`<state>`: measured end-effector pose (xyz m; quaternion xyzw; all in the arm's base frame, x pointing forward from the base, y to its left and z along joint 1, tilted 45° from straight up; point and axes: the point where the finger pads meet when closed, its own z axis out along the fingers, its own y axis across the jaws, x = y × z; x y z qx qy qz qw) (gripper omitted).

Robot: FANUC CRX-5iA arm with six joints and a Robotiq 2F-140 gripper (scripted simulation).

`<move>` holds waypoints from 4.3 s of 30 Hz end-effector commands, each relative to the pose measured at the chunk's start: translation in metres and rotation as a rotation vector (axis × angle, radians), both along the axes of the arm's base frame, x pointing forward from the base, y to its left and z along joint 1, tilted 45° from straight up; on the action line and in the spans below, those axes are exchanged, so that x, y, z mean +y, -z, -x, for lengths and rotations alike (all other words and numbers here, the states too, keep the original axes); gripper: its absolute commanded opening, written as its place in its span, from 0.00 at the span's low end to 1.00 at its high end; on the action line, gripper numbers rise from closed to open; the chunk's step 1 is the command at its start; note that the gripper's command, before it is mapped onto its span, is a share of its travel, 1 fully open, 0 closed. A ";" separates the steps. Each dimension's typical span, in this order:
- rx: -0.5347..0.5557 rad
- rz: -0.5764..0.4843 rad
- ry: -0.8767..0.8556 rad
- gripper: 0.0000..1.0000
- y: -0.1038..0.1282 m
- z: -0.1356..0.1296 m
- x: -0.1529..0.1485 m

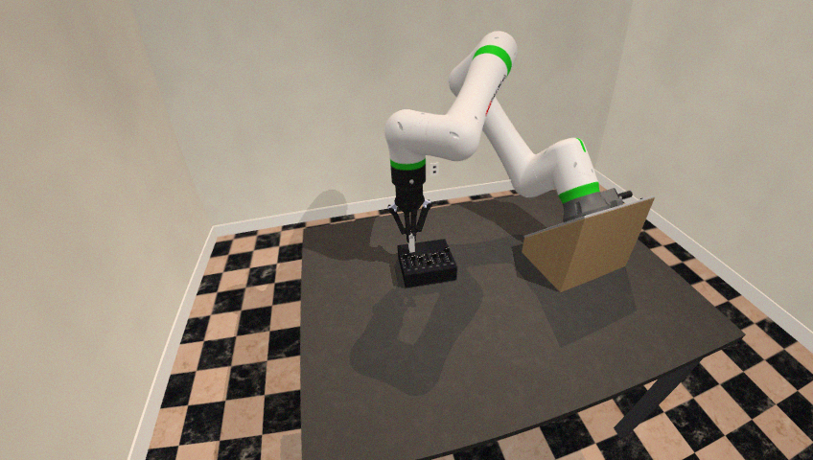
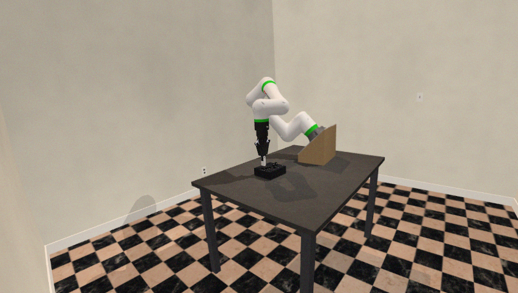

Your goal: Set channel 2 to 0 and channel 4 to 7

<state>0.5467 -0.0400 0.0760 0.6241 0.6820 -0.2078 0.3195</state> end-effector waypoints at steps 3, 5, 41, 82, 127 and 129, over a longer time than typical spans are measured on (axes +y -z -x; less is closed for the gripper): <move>0.000 0.000 0.000 0.00 0.000 0.000 0.000; 0.000 0.000 0.000 0.00 0.000 0.000 0.000; 0.000 0.000 0.000 0.00 0.008 -0.002 -0.008; 0.000 0.000 0.000 0.00 0.013 -0.002 -0.003; 0.000 0.000 0.000 0.00 0.028 -0.002 0.013; 0.000 0.000 0.000 0.00 0.029 -0.002 0.013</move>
